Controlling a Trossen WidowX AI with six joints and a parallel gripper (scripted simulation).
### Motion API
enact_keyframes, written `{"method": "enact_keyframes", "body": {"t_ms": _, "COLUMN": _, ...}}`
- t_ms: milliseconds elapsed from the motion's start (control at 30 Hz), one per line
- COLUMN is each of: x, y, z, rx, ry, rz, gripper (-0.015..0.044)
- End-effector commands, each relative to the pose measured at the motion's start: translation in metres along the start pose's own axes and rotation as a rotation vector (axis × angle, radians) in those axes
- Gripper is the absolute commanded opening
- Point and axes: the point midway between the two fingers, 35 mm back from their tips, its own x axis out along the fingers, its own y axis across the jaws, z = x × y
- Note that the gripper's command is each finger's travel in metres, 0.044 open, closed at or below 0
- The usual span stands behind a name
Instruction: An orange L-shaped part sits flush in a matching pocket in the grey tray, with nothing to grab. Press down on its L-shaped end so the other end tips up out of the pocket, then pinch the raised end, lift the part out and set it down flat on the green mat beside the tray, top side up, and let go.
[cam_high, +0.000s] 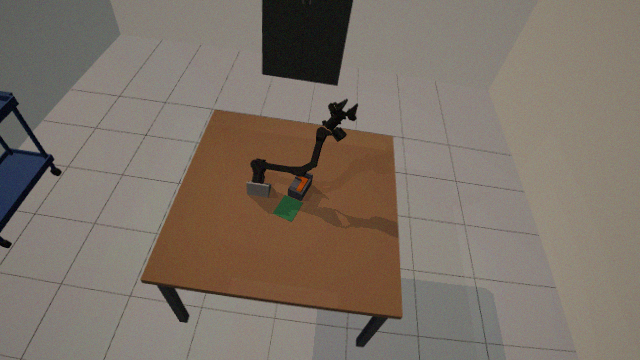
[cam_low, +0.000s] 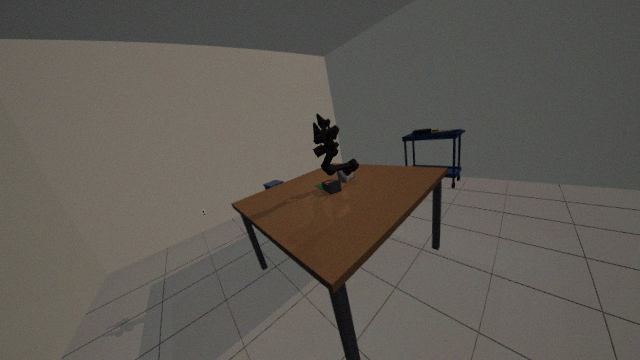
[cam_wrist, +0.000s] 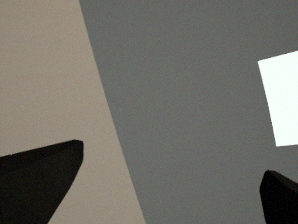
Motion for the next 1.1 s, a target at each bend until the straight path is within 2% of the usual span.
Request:
{"method": "enact_keyframes", "body": {"t_ms": 0, "x": 0.002, "y": -0.006, "z": 0.004, "rx": -0.005, "ry": -0.01, "rz": -0.012, "gripper": 0.0374}}
{"method": "enact_keyframes", "body": {"t_ms": 233, "x": 0.012, "y": -0.093, "z": 0.061, "rx": -0.144, "ry": -0.17, "rz": -0.181, "gripper": 0.019}}
{"method": "enact_keyframes", "body": {"t_ms": 267, "x": 0.013, "y": -0.105, "z": 0.068, "rx": -0.166, "ry": -0.189, "rz": -0.21, "gripper": 0.018}}
{"method": "enact_keyframes", "body": {"t_ms": 533, "x": 0.002, "y": -0.173, "z": 0.141, "rx": -0.287, "ry": -0.396, "rz": -0.344, "gripper": 0.018}}
{"method": "enact_keyframes", "body": {"t_ms": 633, "x": -0.016, "y": -0.212, "z": 0.183, "rx": -0.338, "ry": -0.515, "rz": -0.423, "gripper": 0.018}}
{"method": "enact_keyframes", "body": {"t_ms": 800, "x": -0.04, "y": -0.245, "z": 0.227, "rx": -0.493, "ry": -0.622, "rz": -0.537, "gripper": 0.018}}
{"method": "enact_keyframes", "body": {"t_ms": 1067, "x": -0.103, "y": -0.291, "z": 0.301, "rx": -0.795, "ry": -0.793, "rz": -0.805, "gripper": 0.018}}
